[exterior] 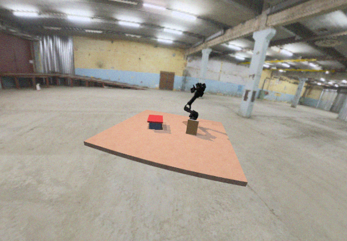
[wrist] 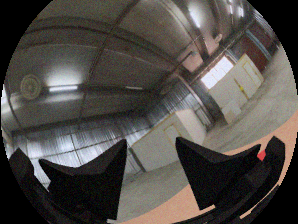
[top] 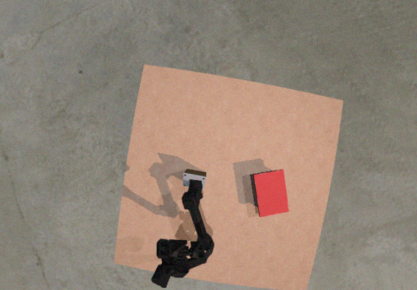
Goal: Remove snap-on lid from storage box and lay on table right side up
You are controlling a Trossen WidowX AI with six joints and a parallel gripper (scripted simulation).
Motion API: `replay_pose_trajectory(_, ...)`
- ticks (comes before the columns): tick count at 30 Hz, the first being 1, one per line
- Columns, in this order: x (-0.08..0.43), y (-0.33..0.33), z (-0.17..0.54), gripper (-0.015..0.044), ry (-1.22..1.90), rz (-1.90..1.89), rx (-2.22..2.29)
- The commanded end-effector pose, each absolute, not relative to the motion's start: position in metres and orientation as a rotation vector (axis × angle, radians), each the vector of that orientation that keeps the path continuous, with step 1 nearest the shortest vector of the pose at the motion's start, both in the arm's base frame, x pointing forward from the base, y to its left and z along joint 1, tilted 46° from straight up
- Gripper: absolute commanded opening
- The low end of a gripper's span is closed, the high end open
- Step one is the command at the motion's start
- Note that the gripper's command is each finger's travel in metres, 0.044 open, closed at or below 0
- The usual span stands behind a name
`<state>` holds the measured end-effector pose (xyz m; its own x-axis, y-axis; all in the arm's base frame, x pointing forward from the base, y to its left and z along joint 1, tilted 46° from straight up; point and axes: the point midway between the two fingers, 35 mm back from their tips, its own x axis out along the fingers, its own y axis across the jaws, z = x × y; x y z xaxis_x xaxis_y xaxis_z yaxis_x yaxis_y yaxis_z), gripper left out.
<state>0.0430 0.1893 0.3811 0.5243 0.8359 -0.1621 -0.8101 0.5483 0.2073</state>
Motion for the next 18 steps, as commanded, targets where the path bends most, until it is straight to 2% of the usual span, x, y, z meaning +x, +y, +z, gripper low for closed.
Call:
replay_pose_trajectory(1,0.063,0.206,0.356,0.0235,0.293,0.835,0.118)
replay_pose_trajectory(10,0.127,0.219,0.304,0.0235,0.371,0.514,0.181)
replay_pose_trajectory(18,0.192,0.200,0.253,0.0235,0.434,0.230,0.266)
